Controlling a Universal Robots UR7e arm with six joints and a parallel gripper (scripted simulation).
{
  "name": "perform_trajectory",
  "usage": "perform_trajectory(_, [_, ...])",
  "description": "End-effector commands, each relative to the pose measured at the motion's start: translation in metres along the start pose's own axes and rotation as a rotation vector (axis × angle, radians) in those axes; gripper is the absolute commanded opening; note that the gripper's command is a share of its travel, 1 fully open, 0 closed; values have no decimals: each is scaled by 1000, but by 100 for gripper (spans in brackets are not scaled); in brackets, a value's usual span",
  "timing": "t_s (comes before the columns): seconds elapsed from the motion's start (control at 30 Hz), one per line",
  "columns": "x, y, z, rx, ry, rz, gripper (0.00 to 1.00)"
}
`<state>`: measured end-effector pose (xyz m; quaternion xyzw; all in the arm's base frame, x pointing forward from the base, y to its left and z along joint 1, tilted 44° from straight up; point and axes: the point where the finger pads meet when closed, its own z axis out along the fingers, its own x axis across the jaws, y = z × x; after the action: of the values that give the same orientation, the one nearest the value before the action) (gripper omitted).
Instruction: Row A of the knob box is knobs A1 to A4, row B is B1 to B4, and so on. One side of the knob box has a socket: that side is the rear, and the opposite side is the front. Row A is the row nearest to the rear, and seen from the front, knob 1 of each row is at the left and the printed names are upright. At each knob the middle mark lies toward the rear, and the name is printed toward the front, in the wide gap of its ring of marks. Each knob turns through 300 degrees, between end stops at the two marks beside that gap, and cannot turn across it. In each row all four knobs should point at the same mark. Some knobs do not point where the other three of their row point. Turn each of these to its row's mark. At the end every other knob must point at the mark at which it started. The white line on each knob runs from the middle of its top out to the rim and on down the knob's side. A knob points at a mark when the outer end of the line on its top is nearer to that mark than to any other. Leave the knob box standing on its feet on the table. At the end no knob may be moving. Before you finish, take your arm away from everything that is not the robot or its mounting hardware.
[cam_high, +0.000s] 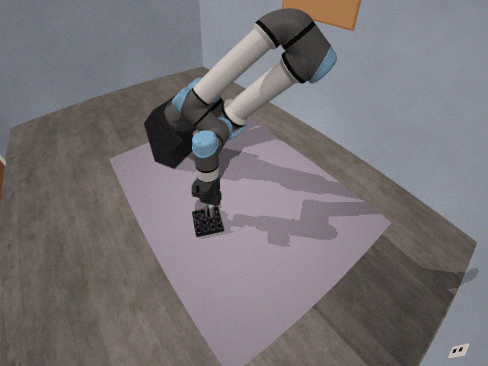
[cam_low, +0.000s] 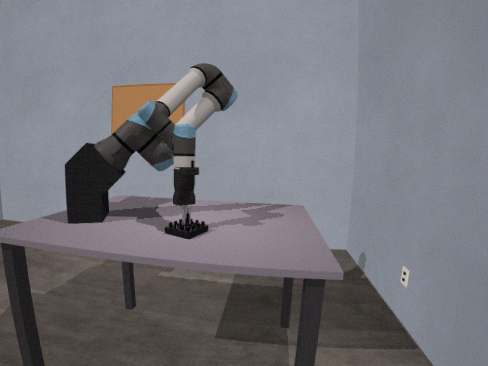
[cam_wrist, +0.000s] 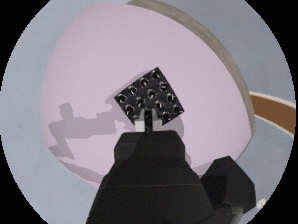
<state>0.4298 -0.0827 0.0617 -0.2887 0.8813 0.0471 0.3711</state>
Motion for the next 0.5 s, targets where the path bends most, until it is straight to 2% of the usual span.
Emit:
perform_trajectory(0.0, [0, 0, 0, -2, -3, -78, 30])
perform_trajectory(0.47, [0, 0, 0, -1, -3, -283, 30])
